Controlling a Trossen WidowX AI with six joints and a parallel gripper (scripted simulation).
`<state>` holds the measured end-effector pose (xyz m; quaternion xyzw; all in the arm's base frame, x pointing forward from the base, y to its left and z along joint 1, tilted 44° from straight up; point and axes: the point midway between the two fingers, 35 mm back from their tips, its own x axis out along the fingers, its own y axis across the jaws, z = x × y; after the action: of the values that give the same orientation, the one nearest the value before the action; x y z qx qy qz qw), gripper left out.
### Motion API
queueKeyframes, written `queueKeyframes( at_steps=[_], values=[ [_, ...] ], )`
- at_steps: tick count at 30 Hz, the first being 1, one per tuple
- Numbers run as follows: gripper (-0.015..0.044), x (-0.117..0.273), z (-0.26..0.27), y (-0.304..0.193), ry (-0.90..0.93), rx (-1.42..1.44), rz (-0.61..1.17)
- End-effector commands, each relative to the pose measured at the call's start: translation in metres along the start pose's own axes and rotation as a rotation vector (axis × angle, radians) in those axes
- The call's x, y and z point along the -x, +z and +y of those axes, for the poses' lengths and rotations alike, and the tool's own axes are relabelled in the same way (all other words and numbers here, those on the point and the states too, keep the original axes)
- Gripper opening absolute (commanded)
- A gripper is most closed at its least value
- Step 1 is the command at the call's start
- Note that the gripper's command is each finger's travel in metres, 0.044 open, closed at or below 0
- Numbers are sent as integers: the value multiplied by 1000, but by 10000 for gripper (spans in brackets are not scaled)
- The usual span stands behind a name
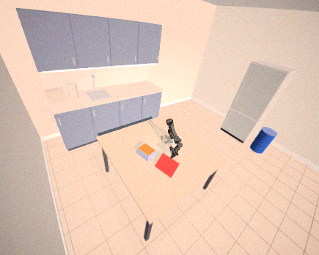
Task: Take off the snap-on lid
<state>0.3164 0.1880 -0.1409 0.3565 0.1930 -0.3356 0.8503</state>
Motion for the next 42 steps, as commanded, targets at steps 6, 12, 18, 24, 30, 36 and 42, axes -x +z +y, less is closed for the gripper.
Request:
queueKeyframes(
  at_steps=[6, 12, 18, 24, 30, 36, 42],
  values=[
    [0, -4, -4, -1, 7, 2, 3],
    [0, -7, -8, -1, 7, 2, 3],
    [0, -10, -12, -1, 7, 2, 3],
    [0, -14, -16, -1, 7, 2, 3],
    [0, -17, -19, -1, 7, 2, 3],
    [0, -20, -23, -1, 7, 3, 3],
    [0, -23, -27, -1, 7, 3, 2]
  ],
)
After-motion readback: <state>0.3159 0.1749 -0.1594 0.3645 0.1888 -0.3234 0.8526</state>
